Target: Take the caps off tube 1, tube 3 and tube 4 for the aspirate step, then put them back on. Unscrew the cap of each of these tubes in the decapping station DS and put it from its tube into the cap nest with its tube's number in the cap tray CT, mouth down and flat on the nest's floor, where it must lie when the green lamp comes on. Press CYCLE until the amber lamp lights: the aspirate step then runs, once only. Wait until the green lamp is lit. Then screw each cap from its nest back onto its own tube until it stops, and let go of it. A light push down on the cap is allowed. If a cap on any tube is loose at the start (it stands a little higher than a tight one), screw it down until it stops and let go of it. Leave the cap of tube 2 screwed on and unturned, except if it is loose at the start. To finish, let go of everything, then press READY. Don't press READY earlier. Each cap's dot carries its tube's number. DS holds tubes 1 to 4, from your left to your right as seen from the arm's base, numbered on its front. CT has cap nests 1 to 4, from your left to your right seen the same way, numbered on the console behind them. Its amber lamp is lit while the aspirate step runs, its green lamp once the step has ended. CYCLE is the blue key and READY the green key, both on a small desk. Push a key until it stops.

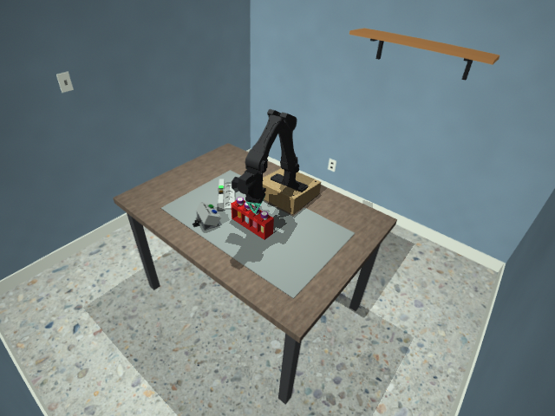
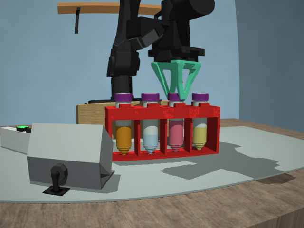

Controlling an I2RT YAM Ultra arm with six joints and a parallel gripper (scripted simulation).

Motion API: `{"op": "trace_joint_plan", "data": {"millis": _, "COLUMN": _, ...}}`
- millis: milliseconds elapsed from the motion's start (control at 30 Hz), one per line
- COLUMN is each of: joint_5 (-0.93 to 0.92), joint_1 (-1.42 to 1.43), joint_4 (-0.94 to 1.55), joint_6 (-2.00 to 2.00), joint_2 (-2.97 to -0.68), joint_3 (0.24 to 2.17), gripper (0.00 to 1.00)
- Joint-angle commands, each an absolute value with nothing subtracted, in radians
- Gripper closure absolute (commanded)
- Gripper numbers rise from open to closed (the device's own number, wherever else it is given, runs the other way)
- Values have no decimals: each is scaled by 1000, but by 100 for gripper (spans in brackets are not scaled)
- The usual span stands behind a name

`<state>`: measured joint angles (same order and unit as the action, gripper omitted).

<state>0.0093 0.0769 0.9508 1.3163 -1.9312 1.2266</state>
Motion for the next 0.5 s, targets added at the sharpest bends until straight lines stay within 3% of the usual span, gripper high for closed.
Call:
{"op": "trace_joint_plan", "data": {"millis": 0, "joint_5": 10, "joint_1": 75, "joint_4": 949, "joint_6": 1405, "joint_2": -1925, "joint_3": 1231, "gripper": 100}}
{"op": "trace_joint_plan", "data": {"millis": 167, "joint_5": 10, "joint_1": 76, "joint_4": 949, "joint_6": 1405, "joint_2": -1925, "joint_3": 1231, "gripper": 100}}
{"op": "trace_joint_plan", "data": {"millis": 200, "joint_5": 10, "joint_1": 76, "joint_4": 949, "joint_6": 1405, "joint_2": -1925, "joint_3": 1231, "gripper": 51}}
{"op": "trace_joint_plan", "data": {"millis": 467, "joint_5": 10, "joint_1": 75, "joint_4": 949, "joint_6": 1405, "joint_2": -1925, "joint_3": 1231, "gripper": 51}}
